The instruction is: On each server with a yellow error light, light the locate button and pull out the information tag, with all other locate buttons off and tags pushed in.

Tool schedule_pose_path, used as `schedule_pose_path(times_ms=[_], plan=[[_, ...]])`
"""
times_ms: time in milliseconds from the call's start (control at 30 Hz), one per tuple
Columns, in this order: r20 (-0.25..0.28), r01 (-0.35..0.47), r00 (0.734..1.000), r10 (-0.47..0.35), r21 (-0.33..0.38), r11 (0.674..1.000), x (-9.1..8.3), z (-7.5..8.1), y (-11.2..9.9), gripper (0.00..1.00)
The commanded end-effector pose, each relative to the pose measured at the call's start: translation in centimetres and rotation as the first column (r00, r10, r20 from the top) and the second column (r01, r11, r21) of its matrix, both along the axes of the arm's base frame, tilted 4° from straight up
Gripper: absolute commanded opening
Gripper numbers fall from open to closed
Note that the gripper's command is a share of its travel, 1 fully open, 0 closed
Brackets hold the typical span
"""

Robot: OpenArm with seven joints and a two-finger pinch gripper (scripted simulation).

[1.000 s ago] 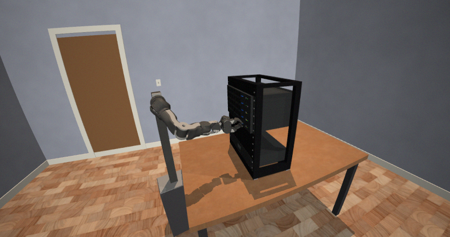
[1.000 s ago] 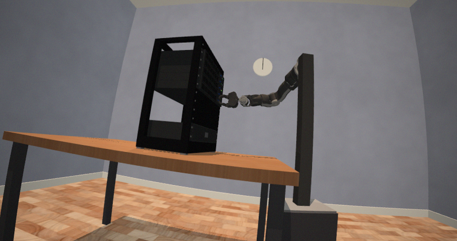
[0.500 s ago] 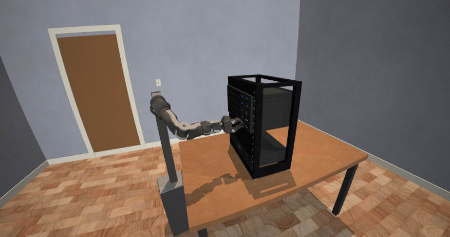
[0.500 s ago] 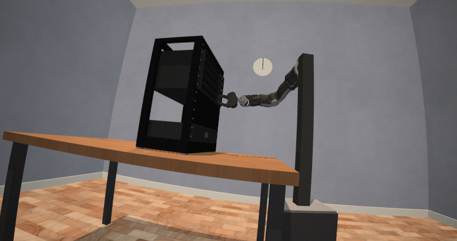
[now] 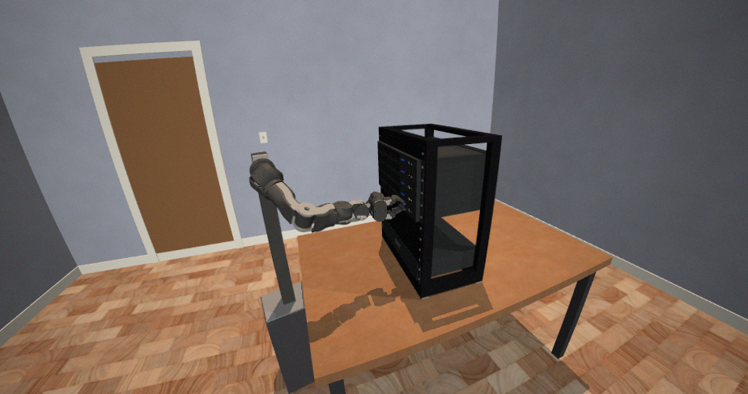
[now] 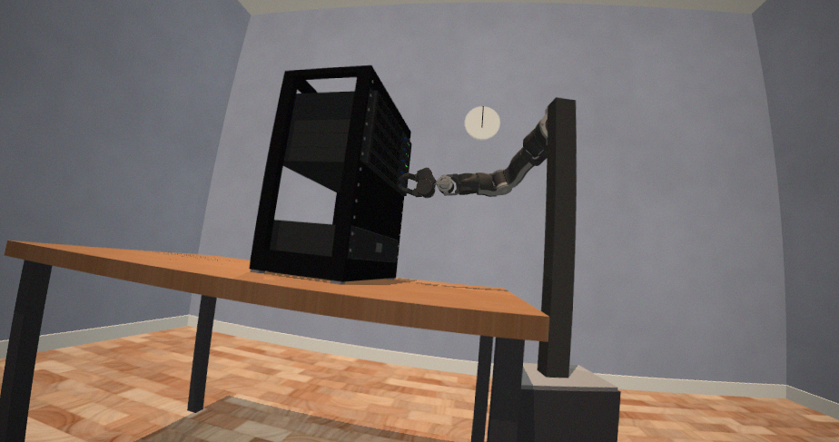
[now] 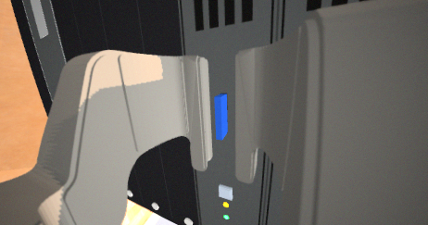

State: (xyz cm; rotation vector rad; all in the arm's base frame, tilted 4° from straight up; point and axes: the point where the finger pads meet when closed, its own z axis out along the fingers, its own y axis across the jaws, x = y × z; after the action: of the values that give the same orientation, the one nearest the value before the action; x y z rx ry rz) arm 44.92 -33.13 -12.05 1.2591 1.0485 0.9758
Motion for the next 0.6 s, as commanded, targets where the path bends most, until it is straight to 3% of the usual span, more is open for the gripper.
schedule_pose_path(times_ms=[0,67,100,567], plan=[[0.001,-0.004,1.0,0.004,0.0,1.0,0.07,0.16,0.09,0.1],[0.001,-0.004,1.0,0.004,0.0,1.0,0.07,0.16,0.09,0.1],[0.001,-0.004,1.0,0.004,0.0,1.0,0.07,0.16,0.09,0.0],[0.001,-0.004,1.0,0.004,0.0,1.0,0.07,0.17,0.1,0.0]])
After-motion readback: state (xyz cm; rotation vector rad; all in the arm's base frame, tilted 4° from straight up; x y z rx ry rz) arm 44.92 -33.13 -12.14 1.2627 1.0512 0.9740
